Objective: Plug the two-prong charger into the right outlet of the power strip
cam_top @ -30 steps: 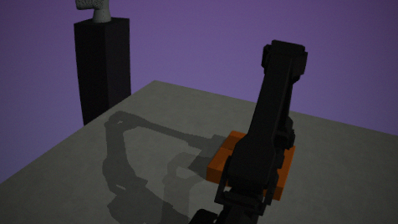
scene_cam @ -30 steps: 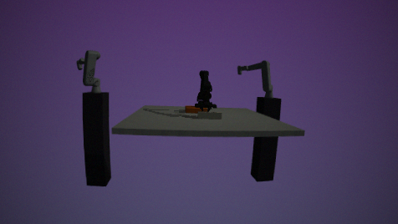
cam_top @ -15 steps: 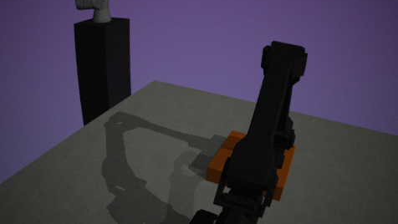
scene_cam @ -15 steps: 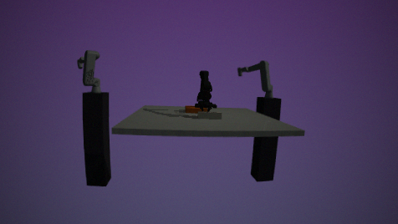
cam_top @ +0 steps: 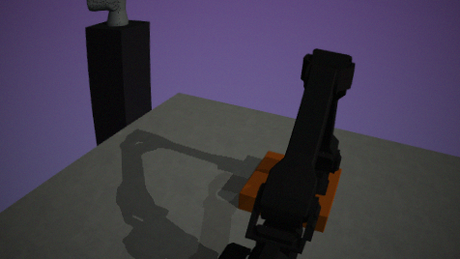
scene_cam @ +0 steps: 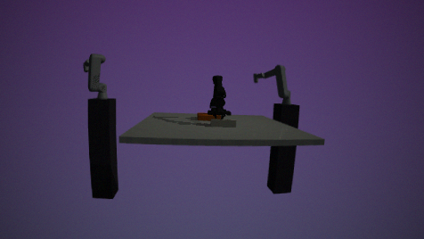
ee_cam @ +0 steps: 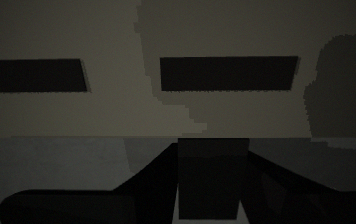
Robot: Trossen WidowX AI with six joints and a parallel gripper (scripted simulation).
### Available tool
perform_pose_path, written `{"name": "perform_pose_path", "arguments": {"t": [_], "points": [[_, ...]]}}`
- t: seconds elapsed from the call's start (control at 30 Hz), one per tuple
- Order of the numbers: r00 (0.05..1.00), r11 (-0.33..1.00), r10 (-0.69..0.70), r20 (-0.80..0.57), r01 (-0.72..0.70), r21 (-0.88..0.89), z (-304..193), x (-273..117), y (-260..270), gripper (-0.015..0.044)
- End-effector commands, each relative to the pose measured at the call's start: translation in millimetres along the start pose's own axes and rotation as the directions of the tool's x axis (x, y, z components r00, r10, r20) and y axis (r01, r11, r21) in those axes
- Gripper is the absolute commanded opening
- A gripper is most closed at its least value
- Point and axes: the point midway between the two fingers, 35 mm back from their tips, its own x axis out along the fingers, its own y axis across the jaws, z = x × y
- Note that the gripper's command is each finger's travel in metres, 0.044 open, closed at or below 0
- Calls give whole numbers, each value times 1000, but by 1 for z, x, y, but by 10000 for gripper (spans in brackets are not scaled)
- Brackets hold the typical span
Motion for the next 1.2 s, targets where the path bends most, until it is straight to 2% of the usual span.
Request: {"name": "perform_pose_path", "arguments": {"t": [0.0,1.17], "points": [[1000,1000,0,26,0,1,10,-1,0,0],[1000,1000,0,26,0,1,15,0,0,0]]}}
